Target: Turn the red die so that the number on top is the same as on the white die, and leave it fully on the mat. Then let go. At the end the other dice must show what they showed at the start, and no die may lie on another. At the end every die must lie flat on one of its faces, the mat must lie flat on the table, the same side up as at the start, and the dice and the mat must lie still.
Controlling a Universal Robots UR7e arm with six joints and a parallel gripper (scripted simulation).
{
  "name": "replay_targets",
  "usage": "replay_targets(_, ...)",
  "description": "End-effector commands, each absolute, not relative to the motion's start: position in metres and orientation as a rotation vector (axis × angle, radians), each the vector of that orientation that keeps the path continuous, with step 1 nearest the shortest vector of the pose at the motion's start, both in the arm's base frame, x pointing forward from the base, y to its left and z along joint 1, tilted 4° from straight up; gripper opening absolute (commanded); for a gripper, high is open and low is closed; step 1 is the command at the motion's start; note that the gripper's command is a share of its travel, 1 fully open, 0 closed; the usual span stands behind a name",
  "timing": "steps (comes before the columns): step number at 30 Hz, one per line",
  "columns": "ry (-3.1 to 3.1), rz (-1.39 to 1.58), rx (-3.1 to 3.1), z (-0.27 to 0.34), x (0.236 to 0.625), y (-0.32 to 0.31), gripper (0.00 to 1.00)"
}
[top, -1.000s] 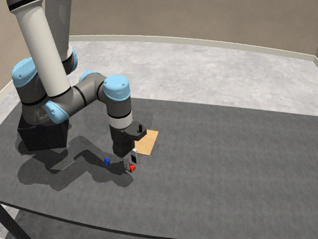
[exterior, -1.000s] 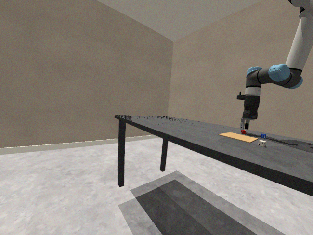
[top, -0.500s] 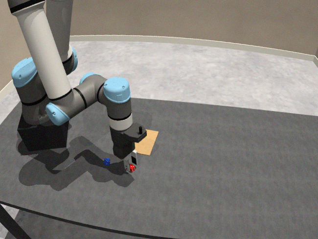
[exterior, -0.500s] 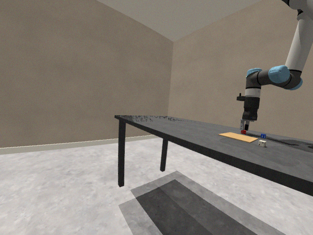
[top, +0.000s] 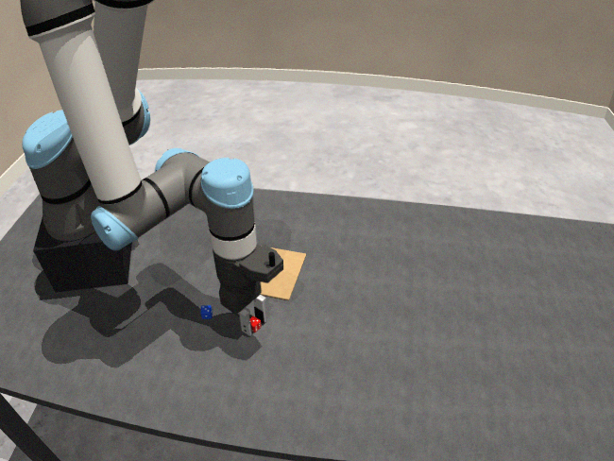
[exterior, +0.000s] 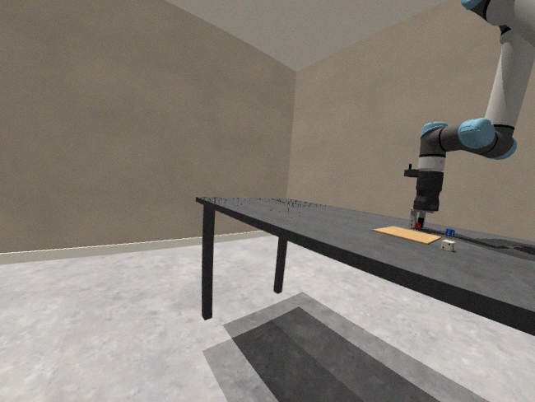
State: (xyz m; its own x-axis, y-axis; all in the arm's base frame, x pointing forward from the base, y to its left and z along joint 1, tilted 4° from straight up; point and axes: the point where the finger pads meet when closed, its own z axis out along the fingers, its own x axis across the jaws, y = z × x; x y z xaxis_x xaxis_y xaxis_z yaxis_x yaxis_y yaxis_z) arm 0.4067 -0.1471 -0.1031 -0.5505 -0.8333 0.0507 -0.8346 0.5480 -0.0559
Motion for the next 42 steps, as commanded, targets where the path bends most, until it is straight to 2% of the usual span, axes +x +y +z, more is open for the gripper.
replay_targets(1,-2.749,0.117,1.481,-0.1047,0.4072,-0.1475,0.70)
replay_targets(36,-2.749,0.117,1.481,-0.1047,0.4072,-0.1475,0.70)
replay_targets(37,-2.749,0.117,1.481,-0.1047,0.4072,-0.1475,0.40)
replay_targets(42,-2.749,0.117,1.481,-0.1047,0.4072,-0.1475,0.40)
